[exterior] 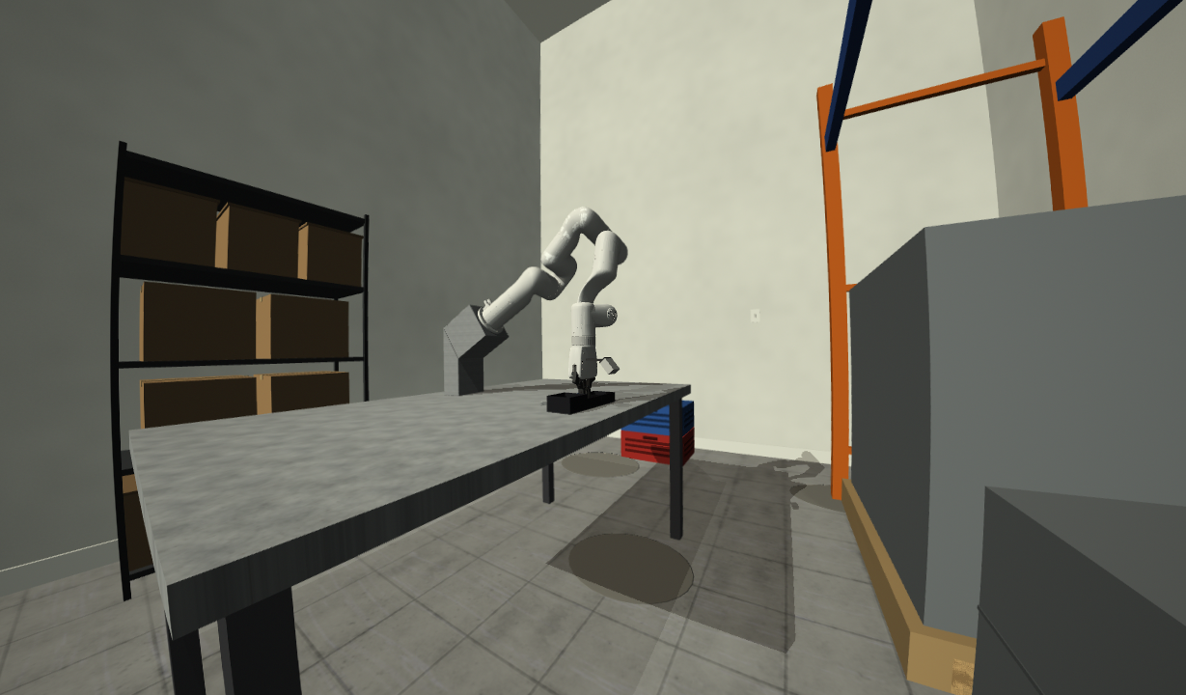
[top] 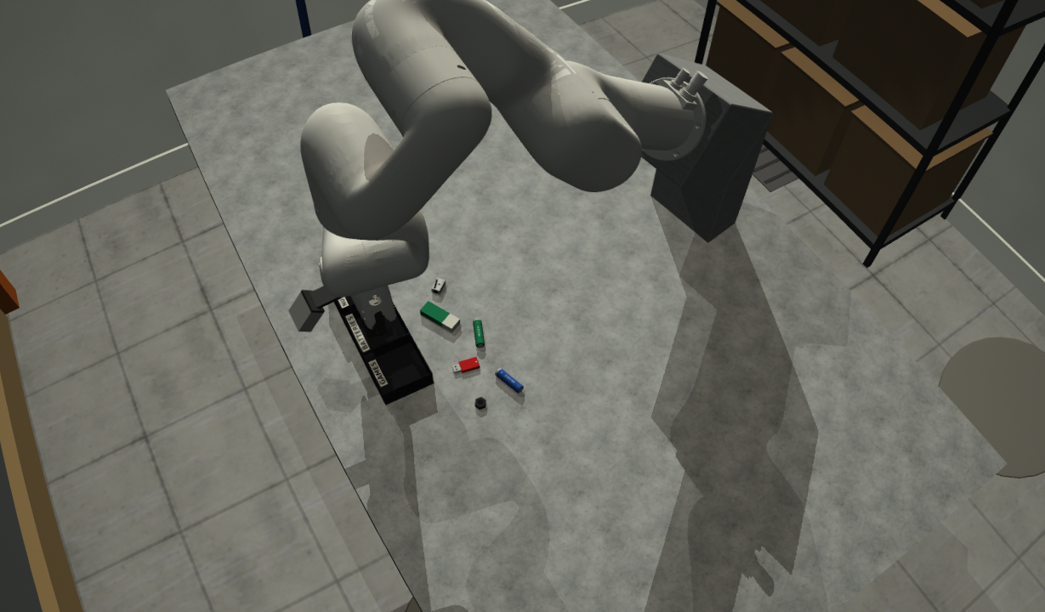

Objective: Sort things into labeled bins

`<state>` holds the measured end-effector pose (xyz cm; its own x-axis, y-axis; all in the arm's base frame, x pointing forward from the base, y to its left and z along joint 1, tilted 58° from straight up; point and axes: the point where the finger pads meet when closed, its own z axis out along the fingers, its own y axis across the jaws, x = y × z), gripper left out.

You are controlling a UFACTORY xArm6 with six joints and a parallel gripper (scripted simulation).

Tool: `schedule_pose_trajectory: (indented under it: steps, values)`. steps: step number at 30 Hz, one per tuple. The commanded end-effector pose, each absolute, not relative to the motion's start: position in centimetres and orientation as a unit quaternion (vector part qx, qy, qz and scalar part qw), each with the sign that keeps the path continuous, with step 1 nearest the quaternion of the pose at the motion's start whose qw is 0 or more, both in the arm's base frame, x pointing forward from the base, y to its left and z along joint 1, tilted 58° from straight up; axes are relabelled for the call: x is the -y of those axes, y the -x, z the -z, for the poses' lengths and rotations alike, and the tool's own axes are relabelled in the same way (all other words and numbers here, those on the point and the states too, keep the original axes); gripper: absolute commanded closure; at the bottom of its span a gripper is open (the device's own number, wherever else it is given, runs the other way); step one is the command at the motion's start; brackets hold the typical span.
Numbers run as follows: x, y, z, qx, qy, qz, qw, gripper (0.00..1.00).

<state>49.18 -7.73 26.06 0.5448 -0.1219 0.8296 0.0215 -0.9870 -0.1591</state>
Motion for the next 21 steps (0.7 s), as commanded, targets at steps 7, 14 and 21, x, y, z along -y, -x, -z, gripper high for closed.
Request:
schedule_pose_trajectory:
  steps: [7,14,21]
  values:
    - [7.8,-49.2,-26.2,-0.029,0.875,0.477,0.075,0.93]
    - [7.8,-48.9,-26.4,-0.029,0.875,0.477,0.075,0.93]
    - [7.9,-48.1,-26.9,-0.029,0.875,0.477,0.075,0.93]
